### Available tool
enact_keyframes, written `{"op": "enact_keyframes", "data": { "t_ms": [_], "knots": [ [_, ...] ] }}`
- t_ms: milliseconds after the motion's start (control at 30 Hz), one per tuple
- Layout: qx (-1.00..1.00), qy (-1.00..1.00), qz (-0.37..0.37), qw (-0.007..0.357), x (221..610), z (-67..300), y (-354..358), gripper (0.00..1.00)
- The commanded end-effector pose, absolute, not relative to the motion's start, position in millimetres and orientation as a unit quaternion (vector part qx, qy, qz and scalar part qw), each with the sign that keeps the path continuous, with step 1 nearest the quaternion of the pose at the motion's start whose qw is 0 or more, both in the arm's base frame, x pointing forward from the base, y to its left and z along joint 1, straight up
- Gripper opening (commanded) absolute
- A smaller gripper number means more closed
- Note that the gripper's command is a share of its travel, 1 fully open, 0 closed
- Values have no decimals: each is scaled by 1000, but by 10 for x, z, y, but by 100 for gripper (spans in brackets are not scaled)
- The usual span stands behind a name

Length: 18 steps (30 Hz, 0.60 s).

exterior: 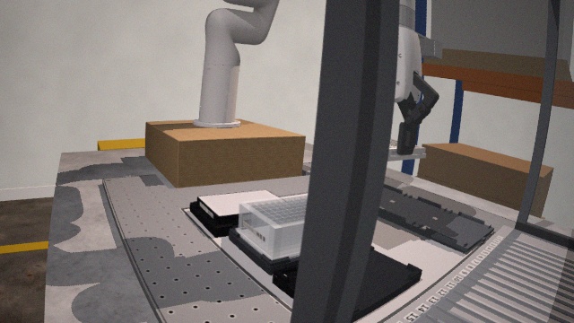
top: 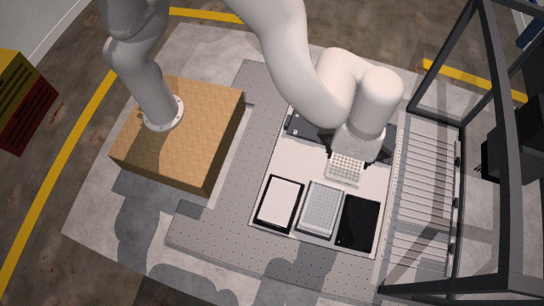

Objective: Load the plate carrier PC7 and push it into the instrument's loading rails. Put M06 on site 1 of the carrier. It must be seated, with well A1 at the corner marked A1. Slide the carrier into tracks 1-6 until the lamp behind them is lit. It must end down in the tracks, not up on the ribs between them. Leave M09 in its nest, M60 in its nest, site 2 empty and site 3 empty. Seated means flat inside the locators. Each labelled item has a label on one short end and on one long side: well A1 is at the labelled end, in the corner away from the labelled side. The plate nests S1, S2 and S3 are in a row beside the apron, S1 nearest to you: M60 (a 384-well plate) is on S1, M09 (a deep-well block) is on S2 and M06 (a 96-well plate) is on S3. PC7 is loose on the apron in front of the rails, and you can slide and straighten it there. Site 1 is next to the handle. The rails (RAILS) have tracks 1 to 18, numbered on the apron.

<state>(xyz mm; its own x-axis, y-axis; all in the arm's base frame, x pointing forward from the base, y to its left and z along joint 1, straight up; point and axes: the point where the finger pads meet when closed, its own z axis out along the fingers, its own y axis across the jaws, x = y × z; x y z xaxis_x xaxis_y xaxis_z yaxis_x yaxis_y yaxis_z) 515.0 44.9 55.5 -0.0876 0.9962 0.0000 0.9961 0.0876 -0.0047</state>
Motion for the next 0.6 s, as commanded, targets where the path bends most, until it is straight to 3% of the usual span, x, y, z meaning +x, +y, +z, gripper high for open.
{"op": "enact_keyframes", "data": {
  "t_ms": [0, 567],
  "knots": [
    [-675, -737, 0, 0, 5013, 574, 614, 0],
    [-675, -737, 0, 0, 4502, 568, 1165, 0]
  ]
}}
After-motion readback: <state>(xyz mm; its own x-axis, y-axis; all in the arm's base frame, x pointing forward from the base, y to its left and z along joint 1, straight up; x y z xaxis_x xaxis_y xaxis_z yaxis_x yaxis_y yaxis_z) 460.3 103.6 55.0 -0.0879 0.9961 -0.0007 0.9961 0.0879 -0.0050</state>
